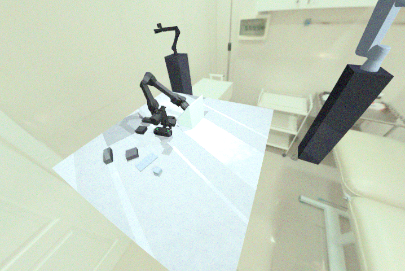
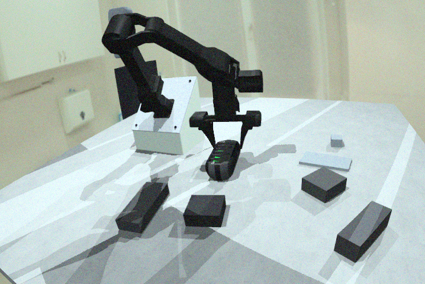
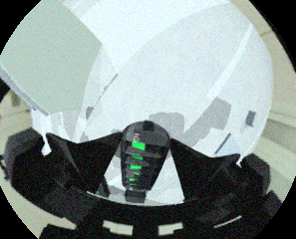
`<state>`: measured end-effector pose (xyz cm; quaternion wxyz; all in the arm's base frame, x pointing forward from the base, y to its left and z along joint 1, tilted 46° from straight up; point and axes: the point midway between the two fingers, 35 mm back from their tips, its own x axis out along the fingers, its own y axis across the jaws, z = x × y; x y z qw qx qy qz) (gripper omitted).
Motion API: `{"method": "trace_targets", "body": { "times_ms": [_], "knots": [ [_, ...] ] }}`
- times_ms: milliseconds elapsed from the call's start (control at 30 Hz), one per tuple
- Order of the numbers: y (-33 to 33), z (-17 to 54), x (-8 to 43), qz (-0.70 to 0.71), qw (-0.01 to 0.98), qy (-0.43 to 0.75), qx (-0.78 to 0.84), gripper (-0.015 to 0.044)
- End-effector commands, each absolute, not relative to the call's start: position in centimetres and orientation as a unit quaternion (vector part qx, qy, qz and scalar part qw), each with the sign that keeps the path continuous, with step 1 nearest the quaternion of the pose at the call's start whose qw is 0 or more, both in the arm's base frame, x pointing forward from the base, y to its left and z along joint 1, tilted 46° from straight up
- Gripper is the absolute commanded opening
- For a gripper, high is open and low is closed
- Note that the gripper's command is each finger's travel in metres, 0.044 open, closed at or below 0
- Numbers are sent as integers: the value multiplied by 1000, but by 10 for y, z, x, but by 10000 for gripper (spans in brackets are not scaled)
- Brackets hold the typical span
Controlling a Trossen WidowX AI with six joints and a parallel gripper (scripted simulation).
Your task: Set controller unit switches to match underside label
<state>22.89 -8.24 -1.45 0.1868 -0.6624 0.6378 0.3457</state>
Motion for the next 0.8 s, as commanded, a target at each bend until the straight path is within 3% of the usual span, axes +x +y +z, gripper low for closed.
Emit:
{"method": "trace_targets", "body": {
  "times_ms": [0,767],
  "knots": [
    [-83,-11,241,333,196,634,-670,0],
    [-83,-11,246,332,196,634,-670,0]
  ]
}}
